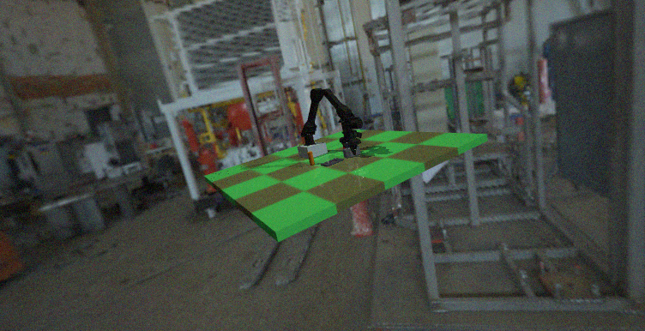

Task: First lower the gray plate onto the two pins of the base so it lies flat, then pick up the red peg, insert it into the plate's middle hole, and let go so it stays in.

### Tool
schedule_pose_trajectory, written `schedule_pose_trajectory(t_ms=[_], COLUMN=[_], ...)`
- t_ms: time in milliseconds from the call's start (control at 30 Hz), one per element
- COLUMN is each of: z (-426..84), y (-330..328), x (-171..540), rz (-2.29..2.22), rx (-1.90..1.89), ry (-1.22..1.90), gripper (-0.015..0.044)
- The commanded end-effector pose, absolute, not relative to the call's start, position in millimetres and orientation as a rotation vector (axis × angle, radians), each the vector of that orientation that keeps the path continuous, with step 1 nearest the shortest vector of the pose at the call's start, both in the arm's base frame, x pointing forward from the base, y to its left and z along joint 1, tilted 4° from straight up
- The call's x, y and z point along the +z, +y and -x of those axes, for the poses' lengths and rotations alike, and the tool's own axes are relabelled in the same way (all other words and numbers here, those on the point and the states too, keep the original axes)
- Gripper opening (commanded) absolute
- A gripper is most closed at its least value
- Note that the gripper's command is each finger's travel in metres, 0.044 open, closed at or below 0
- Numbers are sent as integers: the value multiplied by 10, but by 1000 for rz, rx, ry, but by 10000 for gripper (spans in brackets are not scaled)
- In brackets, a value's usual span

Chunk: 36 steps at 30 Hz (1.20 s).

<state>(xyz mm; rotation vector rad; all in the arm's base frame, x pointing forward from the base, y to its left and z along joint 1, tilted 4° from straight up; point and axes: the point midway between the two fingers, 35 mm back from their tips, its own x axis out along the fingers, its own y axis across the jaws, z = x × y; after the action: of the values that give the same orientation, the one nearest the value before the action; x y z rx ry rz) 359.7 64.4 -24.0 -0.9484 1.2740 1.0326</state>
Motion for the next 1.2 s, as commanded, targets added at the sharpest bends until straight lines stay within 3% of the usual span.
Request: schedule_pose_trajectory(t_ms=[0,67,300,467,1167], z=[-3590,-3590,-3590,-3600,-3704], y=[649,649,649,610,599], x=[-267,-267,-267,-238,398], rz=[942,942,942,929,931], rx=[1035,1035,1035,996,999], ry=[1278,1278,1278,1284,1282], gripper=[230,177,131,0,0])
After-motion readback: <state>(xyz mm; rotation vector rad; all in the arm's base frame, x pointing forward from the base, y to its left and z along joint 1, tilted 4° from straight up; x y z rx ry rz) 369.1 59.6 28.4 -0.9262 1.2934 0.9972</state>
